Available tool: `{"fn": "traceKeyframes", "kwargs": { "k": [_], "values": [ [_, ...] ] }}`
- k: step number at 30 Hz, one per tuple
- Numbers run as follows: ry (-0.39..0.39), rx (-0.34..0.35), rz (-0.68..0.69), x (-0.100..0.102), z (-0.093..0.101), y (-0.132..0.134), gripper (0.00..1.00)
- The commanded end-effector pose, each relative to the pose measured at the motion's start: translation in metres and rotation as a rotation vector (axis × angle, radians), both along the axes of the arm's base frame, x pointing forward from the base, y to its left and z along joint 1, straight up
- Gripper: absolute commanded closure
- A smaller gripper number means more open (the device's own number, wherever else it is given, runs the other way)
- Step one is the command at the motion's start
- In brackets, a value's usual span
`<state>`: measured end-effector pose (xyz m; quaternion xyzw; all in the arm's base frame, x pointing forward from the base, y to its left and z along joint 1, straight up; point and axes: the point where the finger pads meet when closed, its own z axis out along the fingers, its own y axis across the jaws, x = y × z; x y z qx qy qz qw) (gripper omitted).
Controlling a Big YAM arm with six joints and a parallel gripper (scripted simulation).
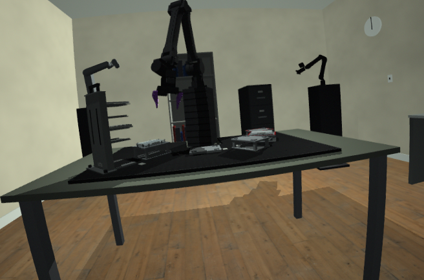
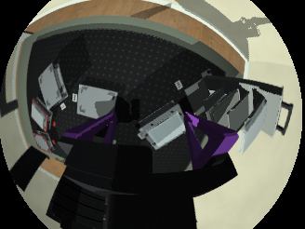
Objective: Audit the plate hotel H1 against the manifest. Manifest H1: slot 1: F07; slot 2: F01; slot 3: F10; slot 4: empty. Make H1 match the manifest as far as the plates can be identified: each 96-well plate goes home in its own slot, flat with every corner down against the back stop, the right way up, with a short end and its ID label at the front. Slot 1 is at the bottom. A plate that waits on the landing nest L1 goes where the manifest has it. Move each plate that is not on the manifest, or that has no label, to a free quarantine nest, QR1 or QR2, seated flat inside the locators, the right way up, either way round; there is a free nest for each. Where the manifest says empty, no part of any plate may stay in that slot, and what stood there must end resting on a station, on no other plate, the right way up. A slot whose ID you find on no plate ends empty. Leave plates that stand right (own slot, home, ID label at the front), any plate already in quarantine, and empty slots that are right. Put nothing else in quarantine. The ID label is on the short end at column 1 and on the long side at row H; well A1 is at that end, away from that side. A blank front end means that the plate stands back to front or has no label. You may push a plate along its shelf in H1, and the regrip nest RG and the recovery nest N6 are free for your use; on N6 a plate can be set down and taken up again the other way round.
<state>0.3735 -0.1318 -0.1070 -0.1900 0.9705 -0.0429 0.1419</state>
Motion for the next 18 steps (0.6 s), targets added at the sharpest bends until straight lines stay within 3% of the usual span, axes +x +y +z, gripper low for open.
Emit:
{"fn": "traceKeyframes", "kwargs": {
  "k": [1, 5, 11, 18],
  "values": [
    [0.016, -0.023, 0.110, 0.025, 0.005, 0.005, 0.00],
    [0.061, -0.031, 0.191, 0.036, 0.006, 0.013, 0.00],
    [0.107, -0.037, 0.252, 0.034, 0.006, 0.005, 0.00],
    [0.188, -0.050, 0.413, 0.037, 0.006, 0.013, 0.00]
  ]
}}
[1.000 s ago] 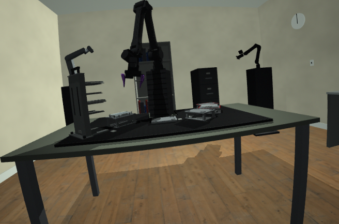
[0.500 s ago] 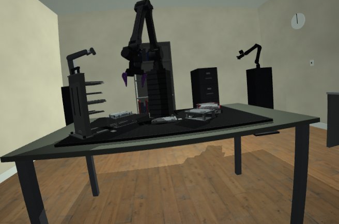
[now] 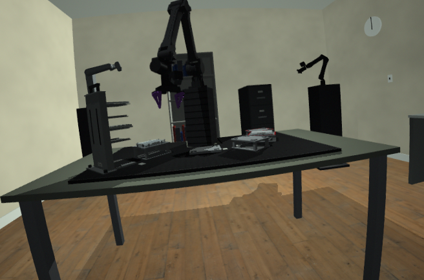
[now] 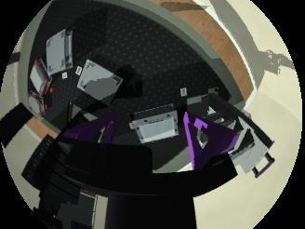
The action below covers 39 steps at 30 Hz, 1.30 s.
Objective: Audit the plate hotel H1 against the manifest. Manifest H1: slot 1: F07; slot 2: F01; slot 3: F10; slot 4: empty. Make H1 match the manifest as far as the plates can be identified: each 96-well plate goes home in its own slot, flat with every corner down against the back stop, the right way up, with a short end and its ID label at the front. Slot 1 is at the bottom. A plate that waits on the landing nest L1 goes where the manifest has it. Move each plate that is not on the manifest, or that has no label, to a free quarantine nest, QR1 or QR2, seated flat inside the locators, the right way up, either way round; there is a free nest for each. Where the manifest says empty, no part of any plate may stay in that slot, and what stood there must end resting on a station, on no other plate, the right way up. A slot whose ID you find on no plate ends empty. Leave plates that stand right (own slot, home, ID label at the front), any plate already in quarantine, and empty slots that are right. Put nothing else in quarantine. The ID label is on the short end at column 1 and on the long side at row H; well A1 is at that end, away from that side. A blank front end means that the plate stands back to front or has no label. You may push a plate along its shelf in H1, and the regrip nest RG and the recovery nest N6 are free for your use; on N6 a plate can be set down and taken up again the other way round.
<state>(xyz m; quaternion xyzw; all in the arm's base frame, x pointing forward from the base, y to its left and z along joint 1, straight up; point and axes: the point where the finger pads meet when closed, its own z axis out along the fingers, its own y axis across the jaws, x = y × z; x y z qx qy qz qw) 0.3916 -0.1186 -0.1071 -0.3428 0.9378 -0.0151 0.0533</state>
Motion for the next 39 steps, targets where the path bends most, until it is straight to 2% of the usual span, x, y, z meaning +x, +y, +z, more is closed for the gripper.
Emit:
{"fn": "traceKeyframes", "kwargs": {
  "k": [1, 7, 10, 11, 23, 28, 36, 39],
  "values": [
    [0.011, -0.016, 0.124, 0.018, 0.006, 0.000, 0.00],
    [0.081, -0.026, 0.245, 0.018, 0.006, 0.001, 0.00],
    [0.089, -0.027, 0.258, 0.018, 0.006, 0.001, 0.00],
    [0.107, -0.017, 0.245, 0.003, -0.004, 0.000, 0.00],
    [0.071, -0.032, 0.245, 0.020, -0.040, -0.005, 0.00],
    [0.070, -0.033, 0.245, 0.019, -0.049, -0.005, 0.00],
    [0.082, -0.028, 0.247, 0.014, -0.079, -0.002, 0.00],
    [0.077, -0.030, 0.247, 0.017, -0.088, -0.003, 0.00]
  ]
}}
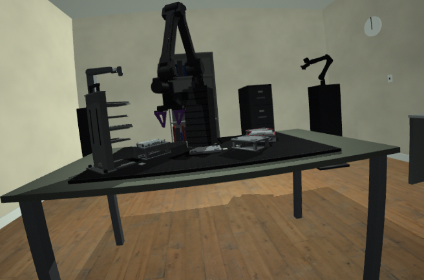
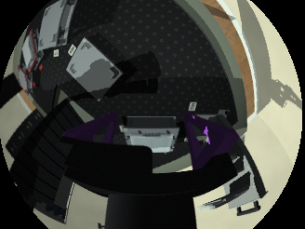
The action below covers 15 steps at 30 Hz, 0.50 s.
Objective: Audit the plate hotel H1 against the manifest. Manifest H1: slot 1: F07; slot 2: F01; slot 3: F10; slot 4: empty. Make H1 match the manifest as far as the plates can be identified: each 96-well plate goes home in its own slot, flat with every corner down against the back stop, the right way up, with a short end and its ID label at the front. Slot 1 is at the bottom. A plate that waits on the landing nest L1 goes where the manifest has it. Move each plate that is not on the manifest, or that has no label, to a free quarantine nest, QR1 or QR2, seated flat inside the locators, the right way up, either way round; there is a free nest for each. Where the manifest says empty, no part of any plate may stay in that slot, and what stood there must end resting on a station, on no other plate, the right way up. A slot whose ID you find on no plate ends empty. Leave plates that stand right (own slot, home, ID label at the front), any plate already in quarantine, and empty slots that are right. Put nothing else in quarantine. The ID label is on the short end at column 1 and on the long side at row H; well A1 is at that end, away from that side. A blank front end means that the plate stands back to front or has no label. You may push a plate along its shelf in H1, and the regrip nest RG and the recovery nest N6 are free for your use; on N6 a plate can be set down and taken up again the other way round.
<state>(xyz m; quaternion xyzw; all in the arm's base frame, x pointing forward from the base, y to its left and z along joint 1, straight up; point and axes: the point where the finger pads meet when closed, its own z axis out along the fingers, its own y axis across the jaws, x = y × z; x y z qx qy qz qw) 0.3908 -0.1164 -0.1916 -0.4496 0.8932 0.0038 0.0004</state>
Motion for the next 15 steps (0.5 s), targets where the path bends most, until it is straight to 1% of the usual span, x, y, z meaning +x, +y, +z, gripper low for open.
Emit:
{"fn": "traceKeyframes", "kwargs": {
  "k": [1, 2, 3, 5, 7, 15],
  "values": [
    [-0.035, -0.011, 0.016, 0.017, -0.003, -0.005, 0.00],
    [-0.039, -0.013, 0.016, 0.017, 0.000, -0.005, 0.00],
    [-0.067, -0.021, 0.016, 0.026, 0.012, -0.007, 0.00],
    [-0.067, -0.021, 0.016, 0.026, 0.012, -0.007, 0.00],
    [-0.049, -0.016, 0.016, 0.018, 0.010, -0.005, 0.00],
    [-0.049, -0.016, 0.016, 0.018, 0.010, -0.005, 0.00]
  ]
}}
